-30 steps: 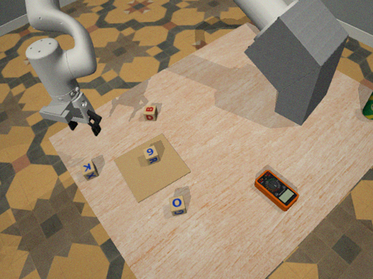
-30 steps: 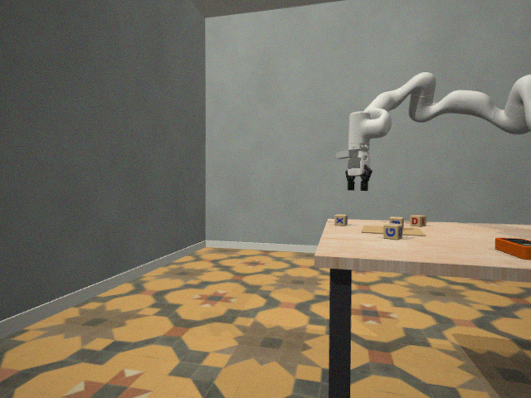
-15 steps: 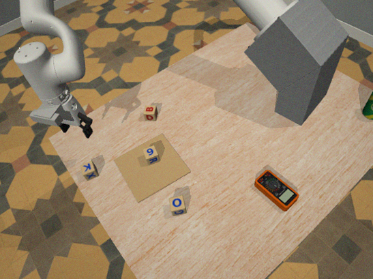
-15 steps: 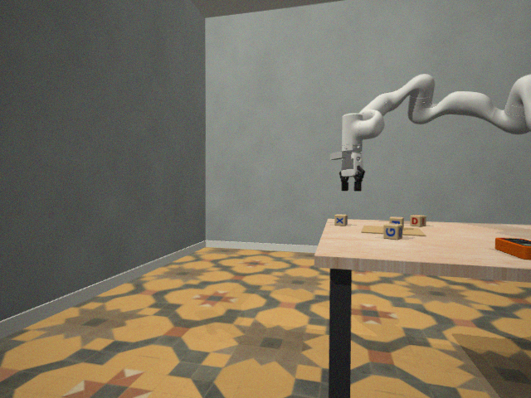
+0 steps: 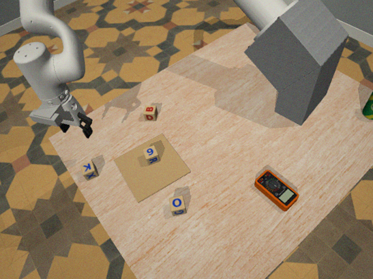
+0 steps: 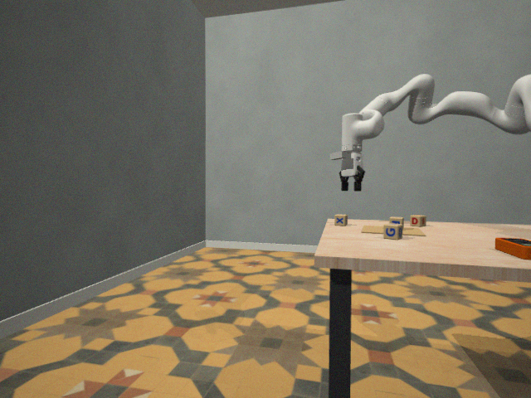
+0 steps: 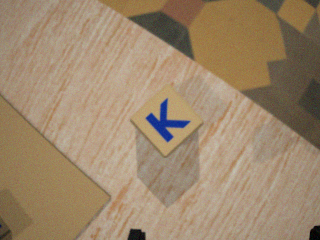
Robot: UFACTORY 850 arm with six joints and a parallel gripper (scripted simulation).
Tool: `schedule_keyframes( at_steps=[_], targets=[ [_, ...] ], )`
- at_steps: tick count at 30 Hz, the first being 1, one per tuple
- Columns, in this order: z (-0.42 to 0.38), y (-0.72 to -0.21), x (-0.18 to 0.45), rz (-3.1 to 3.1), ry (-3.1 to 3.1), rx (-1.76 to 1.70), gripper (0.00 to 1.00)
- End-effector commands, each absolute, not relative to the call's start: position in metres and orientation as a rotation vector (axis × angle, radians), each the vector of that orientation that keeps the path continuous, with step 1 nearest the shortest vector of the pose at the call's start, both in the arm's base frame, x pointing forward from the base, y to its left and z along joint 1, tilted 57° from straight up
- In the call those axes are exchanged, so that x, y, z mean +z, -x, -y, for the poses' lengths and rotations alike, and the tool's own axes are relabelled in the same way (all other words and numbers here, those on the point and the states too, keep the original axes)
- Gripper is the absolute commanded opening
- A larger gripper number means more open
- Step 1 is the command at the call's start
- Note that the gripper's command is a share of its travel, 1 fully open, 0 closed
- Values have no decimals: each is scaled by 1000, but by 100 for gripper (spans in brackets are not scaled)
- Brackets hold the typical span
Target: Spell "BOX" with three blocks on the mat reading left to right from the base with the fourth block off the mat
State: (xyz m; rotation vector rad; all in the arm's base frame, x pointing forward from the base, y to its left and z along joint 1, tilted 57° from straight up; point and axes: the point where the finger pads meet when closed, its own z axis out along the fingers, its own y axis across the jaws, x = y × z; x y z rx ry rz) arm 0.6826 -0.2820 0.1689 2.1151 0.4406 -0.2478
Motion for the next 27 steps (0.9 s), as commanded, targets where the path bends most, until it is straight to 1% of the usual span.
schedule_keyframes(
  at_steps=[1,22,27],
  targets=[
    [281,-683,170,-441,-2115,-246,100],
    [281,-683,170,-441,-2115,-246,100],
    [286,-665,173,-437,-2108,-248,100]
  ],
)
